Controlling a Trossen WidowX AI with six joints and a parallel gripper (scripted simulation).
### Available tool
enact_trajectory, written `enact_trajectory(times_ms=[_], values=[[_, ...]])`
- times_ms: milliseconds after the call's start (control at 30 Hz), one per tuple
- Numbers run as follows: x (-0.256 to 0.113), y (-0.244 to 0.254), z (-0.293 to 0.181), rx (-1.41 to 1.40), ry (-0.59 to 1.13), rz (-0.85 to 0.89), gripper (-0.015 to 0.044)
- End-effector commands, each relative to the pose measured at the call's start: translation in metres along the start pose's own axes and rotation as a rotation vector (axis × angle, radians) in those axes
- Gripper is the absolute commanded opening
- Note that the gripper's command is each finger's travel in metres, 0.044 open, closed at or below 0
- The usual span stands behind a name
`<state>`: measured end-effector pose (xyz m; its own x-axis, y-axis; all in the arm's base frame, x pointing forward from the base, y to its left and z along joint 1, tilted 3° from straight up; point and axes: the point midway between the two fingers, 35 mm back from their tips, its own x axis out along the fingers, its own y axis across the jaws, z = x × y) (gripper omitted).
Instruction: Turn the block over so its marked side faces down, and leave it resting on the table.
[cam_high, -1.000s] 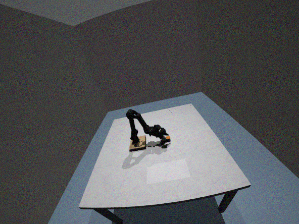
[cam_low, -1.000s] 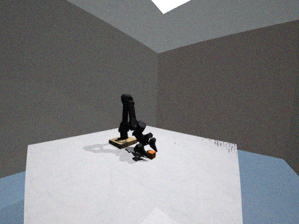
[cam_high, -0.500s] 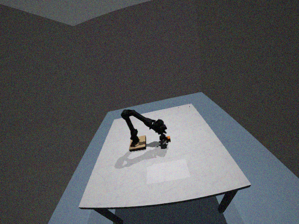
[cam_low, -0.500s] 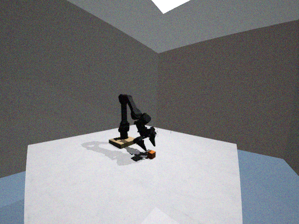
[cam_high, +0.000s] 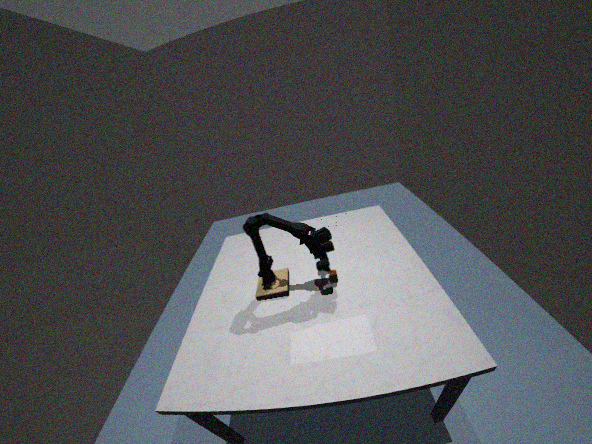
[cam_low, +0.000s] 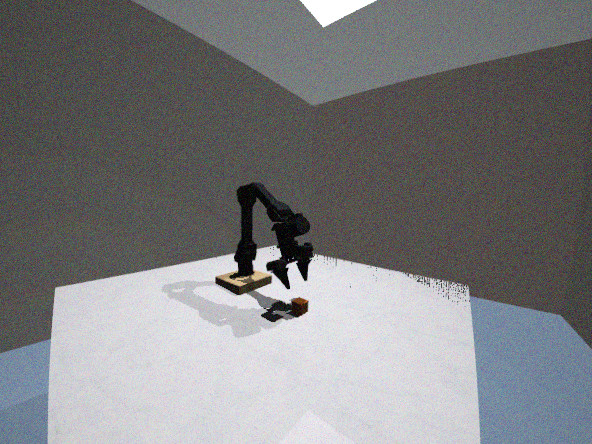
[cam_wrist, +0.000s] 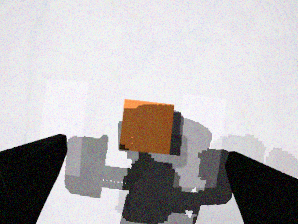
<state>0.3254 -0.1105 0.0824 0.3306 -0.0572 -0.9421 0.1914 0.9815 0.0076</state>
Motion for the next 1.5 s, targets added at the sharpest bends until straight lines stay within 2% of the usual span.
enact_trajectory(times_ms=[0, 267, 433, 567, 1467], values=[[-0.002, 0.000, 0.013, 0.008, 0.115, -0.002, 0.0440], [-0.006, -0.001, 0.029, -0.005, 0.356, -0.010, 0.0440], [-0.004, -0.001, 0.028, -0.006, 0.361, -0.010, 0.0440], [0.025, -0.001, 0.017, -0.006, 0.361, -0.010, 0.0440], [0.063, -0.002, 0.003, -0.006, 0.361, -0.010, 0.0440]])
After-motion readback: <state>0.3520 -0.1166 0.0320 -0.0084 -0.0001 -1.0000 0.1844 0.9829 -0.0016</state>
